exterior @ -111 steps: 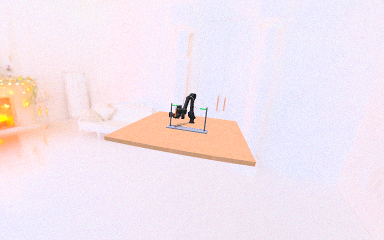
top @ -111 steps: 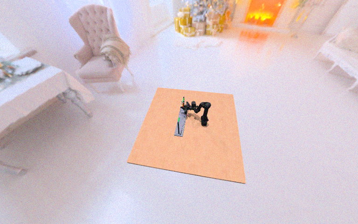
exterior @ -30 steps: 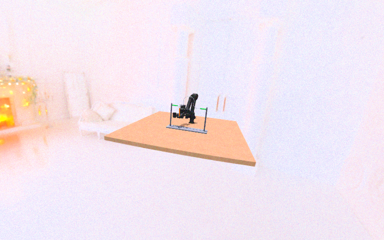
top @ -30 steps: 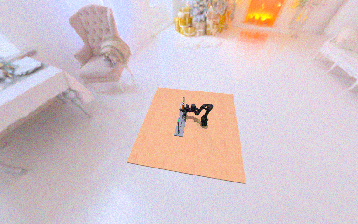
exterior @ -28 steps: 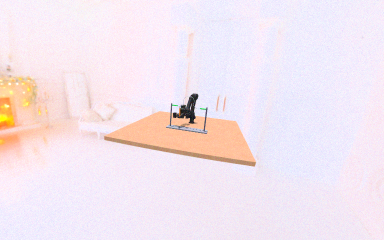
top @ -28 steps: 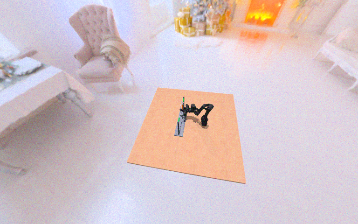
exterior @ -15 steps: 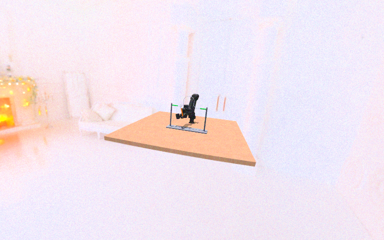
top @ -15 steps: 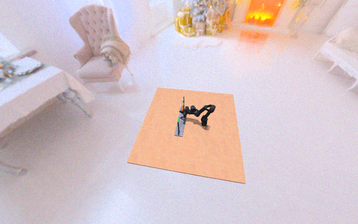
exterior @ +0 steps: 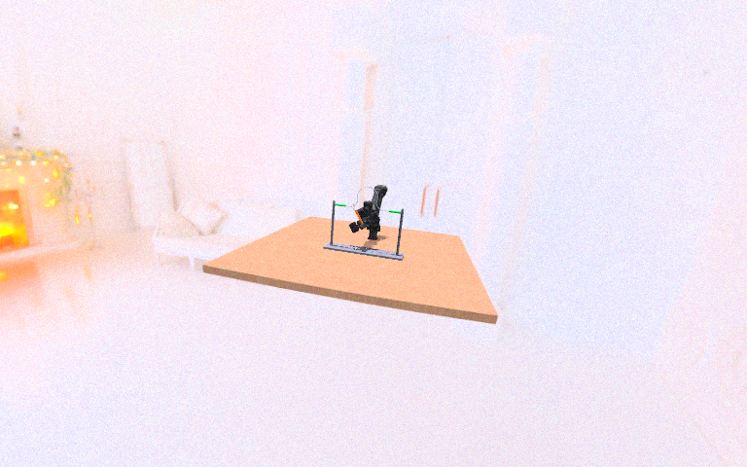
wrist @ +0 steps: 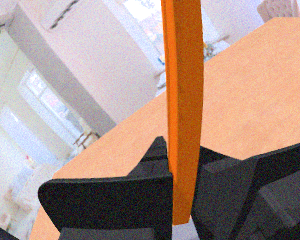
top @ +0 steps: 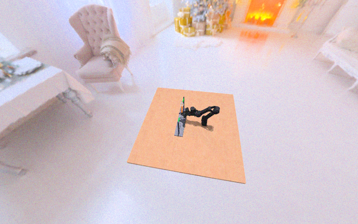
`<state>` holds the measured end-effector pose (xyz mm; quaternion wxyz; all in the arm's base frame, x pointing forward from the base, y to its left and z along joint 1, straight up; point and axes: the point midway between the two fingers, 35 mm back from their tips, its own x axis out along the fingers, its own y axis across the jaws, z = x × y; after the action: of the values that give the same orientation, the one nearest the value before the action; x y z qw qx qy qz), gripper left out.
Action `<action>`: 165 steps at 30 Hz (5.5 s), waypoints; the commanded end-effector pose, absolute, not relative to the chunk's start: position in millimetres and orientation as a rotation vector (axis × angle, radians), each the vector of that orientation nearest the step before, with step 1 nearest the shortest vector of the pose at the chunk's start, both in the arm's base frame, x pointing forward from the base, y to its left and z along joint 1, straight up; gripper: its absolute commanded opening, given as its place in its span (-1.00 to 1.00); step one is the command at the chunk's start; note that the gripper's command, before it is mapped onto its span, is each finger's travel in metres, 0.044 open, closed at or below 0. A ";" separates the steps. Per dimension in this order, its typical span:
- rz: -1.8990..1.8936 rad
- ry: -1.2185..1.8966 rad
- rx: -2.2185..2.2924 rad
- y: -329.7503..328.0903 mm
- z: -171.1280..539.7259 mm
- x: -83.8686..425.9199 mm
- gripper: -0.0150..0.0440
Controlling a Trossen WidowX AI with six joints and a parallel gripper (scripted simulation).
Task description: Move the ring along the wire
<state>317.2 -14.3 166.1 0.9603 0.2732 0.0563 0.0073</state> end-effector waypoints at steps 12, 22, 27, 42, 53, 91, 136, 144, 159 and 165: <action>0.118 0.287 0.848 19.2 203.9 292.9 -1.00; 0.250 0.437 1.078 36.0 238.7 271.6 -1.00; 0.319 0.493 1.169 39.0 254.1 263.5 -1.00; 0.413 0.484 1.449 46.9 299.3 260.0 -1.00; 0.436 0.476 1.541 45.7 320.8 259.6 -1.00; 0.254 0.553 1.083 40.5 309.1 259.7 -1.00; -0.017 0.583 0.339 14.9 284.6 259.7 -1.00; -0.060 0.579 0.207 8.7 282.6 259.6 -1.00; -0.138 0.567 -0.039 -3.4 281.1 259.5 -1.00; -0.169 0.560 -0.138 -8.3 281.4 259.4 -1.00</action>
<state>259.7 -5.7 280.8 0.9563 -0.0452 0.2789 -0.0756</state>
